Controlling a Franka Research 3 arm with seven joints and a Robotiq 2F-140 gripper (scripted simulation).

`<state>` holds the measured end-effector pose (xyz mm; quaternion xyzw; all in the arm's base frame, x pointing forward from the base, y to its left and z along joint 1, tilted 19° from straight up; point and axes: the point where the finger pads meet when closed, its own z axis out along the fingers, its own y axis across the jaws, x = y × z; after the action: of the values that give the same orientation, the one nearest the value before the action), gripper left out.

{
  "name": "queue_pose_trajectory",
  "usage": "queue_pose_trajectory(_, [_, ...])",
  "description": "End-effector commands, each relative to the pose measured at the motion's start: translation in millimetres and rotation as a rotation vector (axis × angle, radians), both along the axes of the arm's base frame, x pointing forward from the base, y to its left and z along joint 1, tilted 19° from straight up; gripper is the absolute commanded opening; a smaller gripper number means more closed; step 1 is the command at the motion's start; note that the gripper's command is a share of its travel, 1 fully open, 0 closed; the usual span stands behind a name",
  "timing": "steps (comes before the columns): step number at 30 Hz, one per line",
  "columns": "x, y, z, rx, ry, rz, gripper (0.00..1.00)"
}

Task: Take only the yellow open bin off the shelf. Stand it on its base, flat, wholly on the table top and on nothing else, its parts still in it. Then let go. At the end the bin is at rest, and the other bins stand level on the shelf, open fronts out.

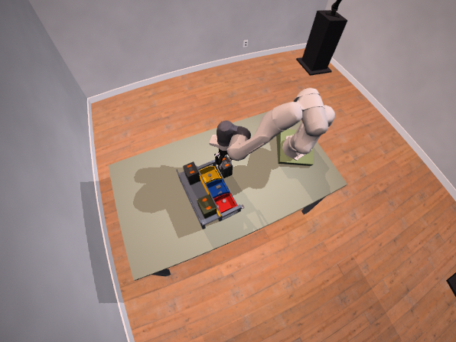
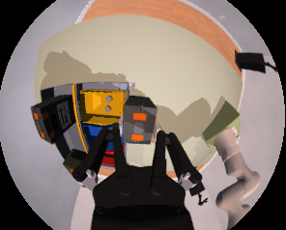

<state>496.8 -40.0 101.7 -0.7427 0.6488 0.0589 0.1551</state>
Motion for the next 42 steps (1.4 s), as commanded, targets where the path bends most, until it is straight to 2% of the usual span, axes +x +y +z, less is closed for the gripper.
queue_pose_trajectory(1, [4.1,-4.3,3.3,-0.007,-0.010,-0.006,0.00])
queue_pose_trajectory(32, [6.8,-7.2,5.4,-0.011,-0.016,-0.010,0.00])
queue_pose_trajectory(33, [1.7,-1.7,1.2,-0.002,-0.004,-0.002,0.00])
queue_pose_trajectory(42, [6.8,-7.2,5.6,-0.011,-0.016,-0.010,0.00])
